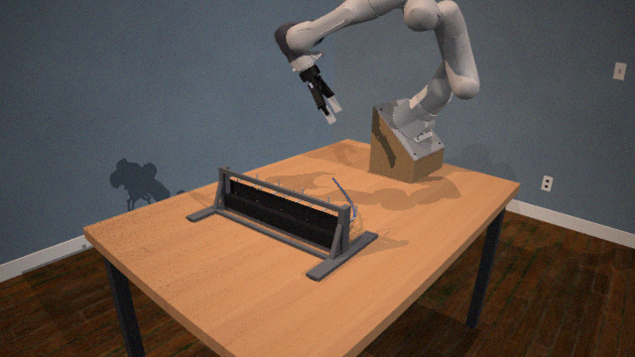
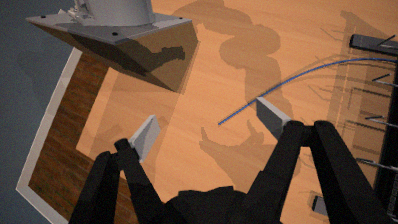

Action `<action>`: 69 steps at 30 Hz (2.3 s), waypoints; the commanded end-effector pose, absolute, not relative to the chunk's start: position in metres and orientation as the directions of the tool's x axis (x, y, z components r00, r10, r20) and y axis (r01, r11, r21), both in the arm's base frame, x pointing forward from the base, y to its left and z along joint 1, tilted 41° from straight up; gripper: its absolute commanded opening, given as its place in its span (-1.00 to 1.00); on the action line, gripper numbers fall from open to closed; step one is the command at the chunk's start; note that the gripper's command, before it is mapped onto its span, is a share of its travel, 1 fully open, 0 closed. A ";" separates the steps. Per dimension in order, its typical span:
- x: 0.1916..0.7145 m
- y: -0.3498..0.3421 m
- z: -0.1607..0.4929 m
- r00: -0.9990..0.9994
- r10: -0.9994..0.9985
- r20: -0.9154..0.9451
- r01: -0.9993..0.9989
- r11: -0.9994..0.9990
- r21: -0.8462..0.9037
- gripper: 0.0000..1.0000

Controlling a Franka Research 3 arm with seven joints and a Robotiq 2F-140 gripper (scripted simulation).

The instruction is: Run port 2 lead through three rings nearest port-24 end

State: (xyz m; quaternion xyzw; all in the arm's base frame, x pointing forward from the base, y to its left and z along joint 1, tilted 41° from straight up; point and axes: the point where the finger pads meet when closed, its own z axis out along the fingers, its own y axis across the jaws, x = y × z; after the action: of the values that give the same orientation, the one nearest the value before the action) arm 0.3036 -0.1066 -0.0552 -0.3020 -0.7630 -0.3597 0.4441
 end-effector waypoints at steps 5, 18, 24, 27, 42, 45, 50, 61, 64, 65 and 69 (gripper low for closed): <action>0.304 -0.107 -0.055 -0.423 0.142 0.895 0.780 0.559 0.281 1.00; 0.304 -0.106 -0.055 -0.423 0.143 0.895 0.781 0.559 0.280 1.00; 0.353 -0.051 -0.052 -0.355 0.369 0.859 0.863 0.482 0.149 1.00; 0.385 0.000 -0.044 -0.280 0.499 0.820 0.918 0.390 0.076 1.00; 0.393 0.049 -0.033 0.008 0.749 0.663 0.994 0.065 -0.086 1.00; 0.393 0.049 -0.033 0.027 0.756 0.654 0.994 0.048 -0.096 1.00; 0.393 0.049 -0.033 0.027 0.756 0.654 0.994 0.048 -0.096 1.00; 0.393 0.049 -0.033 0.027 0.756 0.654 0.994 0.048 -0.096 1.00; 0.393 0.049 -0.033 0.027 0.756 0.654 0.994 0.048 -0.096 1.00; 0.393 0.049 -0.033 0.027 0.756 0.654 0.994 0.048 -0.096 1.00; 0.393 0.049 -0.033 0.027 0.756 0.654 0.994 0.048 -0.096 1.00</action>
State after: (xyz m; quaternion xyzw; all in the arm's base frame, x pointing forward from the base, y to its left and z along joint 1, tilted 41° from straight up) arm 0.3917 0.0502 -0.0333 -0.6500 -0.6721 -0.2114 0.2847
